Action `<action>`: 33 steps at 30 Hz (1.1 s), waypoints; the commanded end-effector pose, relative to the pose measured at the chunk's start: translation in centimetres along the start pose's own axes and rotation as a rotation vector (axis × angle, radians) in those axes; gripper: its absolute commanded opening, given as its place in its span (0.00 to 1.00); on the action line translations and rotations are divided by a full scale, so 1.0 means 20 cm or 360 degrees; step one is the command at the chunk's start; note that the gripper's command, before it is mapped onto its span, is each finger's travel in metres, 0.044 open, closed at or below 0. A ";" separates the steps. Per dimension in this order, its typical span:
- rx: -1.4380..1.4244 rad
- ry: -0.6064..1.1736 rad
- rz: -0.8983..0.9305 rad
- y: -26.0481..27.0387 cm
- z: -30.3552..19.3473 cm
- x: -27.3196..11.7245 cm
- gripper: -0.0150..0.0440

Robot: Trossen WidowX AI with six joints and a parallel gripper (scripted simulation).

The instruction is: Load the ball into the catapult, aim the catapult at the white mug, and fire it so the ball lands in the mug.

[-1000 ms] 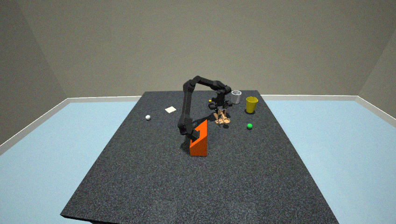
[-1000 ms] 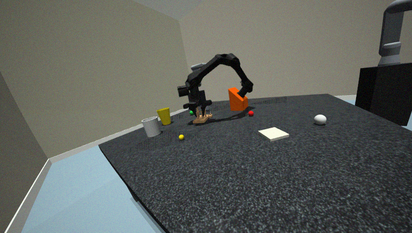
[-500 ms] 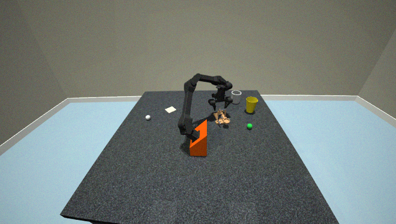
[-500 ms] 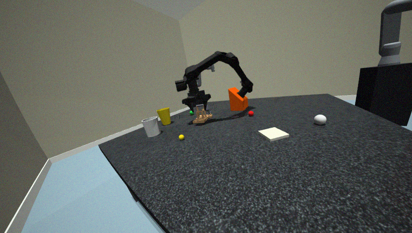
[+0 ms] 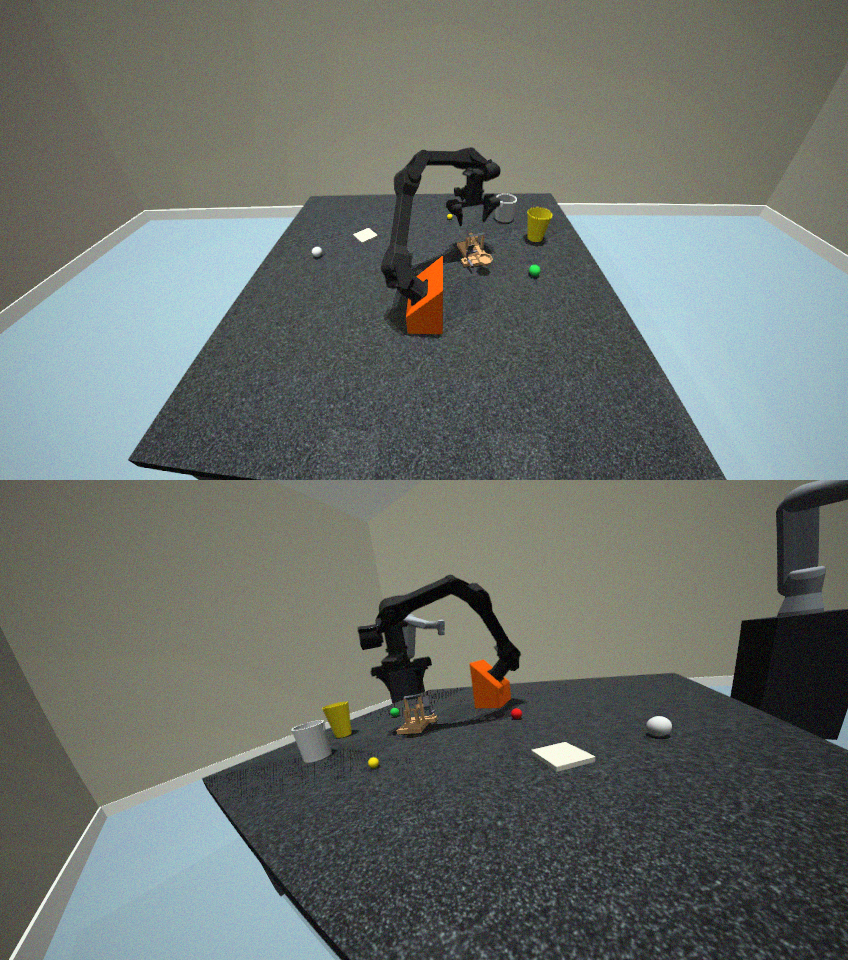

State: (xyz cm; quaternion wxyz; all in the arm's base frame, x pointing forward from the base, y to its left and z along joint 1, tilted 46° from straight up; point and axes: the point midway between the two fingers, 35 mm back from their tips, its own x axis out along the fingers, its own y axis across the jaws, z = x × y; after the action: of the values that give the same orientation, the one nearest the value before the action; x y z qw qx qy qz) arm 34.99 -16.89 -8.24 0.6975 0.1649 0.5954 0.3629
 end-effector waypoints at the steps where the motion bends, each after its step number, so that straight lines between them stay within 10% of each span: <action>1: -0.0001 -0.0011 -0.0010 0.00 0.00 0.09 1.00; 33: -0.0002 -0.0014 -0.0006 0.00 0.01 0.40 1.00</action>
State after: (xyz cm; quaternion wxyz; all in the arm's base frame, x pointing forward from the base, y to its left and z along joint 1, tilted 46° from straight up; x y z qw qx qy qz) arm 35.31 -11.56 -13.65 0.6999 0.1621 0.5938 0.3622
